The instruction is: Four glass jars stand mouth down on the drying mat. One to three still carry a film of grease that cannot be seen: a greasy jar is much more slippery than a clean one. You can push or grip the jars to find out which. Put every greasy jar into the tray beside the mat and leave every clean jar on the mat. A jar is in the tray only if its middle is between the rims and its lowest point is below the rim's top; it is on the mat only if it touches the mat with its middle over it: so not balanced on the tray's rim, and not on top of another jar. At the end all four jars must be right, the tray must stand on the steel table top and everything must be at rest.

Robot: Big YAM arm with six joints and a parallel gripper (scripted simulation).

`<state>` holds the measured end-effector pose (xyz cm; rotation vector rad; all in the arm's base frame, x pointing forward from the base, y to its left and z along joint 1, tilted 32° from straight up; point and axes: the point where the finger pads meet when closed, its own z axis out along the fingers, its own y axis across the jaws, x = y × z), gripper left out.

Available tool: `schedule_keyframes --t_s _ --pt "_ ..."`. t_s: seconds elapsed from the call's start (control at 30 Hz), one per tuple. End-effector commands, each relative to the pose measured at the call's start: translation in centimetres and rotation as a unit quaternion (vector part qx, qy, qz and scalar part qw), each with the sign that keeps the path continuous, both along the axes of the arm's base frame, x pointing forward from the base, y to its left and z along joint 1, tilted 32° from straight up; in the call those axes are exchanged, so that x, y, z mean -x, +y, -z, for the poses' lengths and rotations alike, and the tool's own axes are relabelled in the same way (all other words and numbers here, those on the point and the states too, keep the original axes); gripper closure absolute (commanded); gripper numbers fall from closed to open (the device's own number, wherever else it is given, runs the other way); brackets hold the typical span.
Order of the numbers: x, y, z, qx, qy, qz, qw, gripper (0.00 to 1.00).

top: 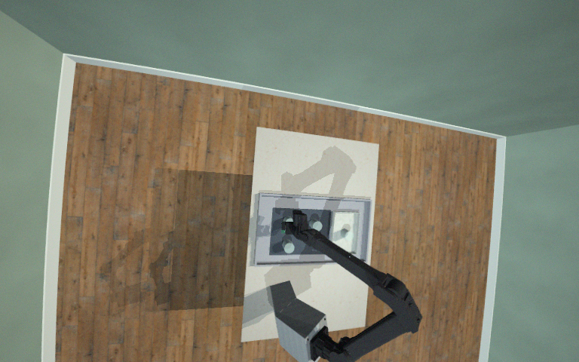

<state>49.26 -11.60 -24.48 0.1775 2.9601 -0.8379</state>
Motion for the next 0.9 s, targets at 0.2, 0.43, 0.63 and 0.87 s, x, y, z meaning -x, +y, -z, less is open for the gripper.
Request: schedule_keyframes --t_s 0.2,0.43,0.63,0.87 --pt "-1.4 -1.1 0.5 0.001 -0.014 0.001 1.000 0.00" --pt "-1.4 -1.6 1.4 0.001 -0.014 0.001 1.000 0.00" --pt "-1.5 -2.3 2.3 0.001 -0.014 0.001 1.000 0.00" --pt "-1.5 -2.8 3.2 0.001 -0.014 0.001 1.000 0.00"
